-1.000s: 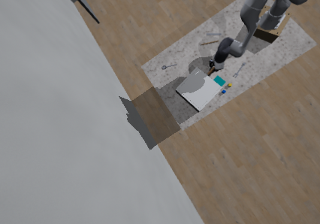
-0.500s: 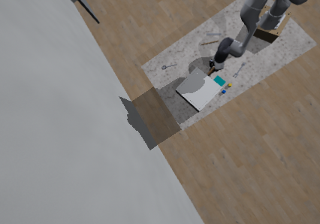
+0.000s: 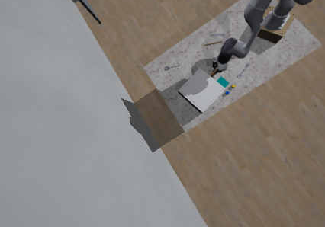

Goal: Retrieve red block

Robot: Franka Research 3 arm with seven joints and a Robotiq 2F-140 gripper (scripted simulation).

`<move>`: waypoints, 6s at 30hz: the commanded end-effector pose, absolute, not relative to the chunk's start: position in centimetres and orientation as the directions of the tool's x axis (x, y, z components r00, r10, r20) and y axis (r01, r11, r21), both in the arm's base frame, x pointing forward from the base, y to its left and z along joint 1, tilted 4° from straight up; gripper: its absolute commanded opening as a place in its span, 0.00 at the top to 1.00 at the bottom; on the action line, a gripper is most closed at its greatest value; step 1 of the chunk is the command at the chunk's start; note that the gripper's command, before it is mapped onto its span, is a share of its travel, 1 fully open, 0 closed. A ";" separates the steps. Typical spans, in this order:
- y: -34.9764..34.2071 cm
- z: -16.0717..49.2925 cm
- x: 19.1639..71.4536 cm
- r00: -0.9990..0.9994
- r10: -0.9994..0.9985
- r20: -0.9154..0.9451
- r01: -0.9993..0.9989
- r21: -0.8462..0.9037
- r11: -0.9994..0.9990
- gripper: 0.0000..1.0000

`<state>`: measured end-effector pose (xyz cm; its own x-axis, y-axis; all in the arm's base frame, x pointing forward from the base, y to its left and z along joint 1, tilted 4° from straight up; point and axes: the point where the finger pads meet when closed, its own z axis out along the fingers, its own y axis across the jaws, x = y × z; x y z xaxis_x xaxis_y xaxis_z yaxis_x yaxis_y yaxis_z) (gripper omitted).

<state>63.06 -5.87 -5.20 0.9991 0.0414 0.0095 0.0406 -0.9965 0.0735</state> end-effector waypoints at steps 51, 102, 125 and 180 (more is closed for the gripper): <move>1.5 -5.5 63.1 0.999 0.047 0.015 0.046 0.074 -0.996 1.00; 1.5 -5.5 63.0 0.999 0.047 0.015 0.046 0.074 -0.996 1.00; 1.4 -5.5 61.5 0.999 0.046 0.015 0.045 0.074 -0.996 1.00; 0.9 -5.7 48.8 0.999 0.032 0.016 0.031 0.074 -0.997 1.00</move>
<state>49.16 0.75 -5.84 0.9992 0.0411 0.0005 0.0409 -0.9963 0.0750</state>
